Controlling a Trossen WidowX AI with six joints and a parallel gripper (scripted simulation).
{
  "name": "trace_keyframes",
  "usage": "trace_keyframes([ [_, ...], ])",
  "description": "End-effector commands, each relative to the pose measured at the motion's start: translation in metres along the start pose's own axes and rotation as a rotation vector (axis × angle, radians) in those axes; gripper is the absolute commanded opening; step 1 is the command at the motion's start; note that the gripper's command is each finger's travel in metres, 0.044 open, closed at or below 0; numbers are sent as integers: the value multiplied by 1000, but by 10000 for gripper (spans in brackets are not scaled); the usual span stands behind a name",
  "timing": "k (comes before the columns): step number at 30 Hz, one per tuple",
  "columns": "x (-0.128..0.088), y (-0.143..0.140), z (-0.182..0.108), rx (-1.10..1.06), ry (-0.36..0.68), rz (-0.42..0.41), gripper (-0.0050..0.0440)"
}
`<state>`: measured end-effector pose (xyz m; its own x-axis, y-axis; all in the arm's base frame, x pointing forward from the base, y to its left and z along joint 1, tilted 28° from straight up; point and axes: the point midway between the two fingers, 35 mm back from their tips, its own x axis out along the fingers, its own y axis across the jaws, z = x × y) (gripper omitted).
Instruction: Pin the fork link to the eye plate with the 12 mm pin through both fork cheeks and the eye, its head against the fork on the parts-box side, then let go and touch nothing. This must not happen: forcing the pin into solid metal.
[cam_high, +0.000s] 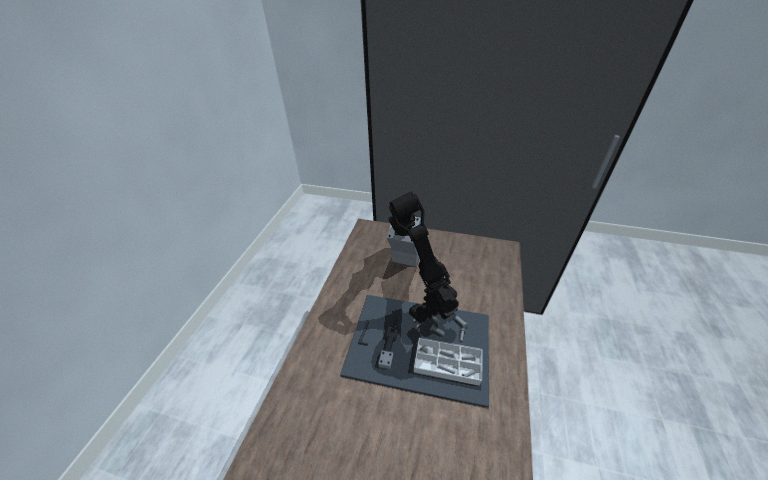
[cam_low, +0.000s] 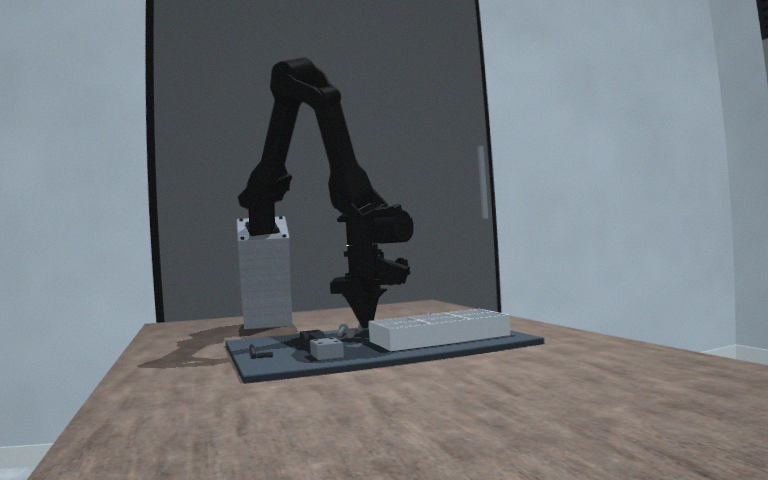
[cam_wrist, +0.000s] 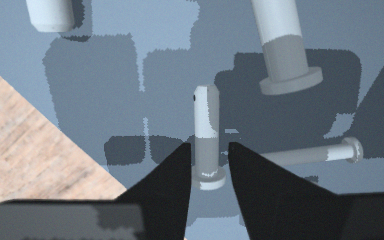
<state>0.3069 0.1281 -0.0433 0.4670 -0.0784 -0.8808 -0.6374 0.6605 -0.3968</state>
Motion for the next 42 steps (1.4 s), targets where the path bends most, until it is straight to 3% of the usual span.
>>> trace_keyframes([
  [1, 2, 1, 0, -4, 2, 6, 95],
  [17, 1, 0, 0, -1, 2, 1, 15],
  [42, -24, 0, 0, -4, 2, 6, 13],
])
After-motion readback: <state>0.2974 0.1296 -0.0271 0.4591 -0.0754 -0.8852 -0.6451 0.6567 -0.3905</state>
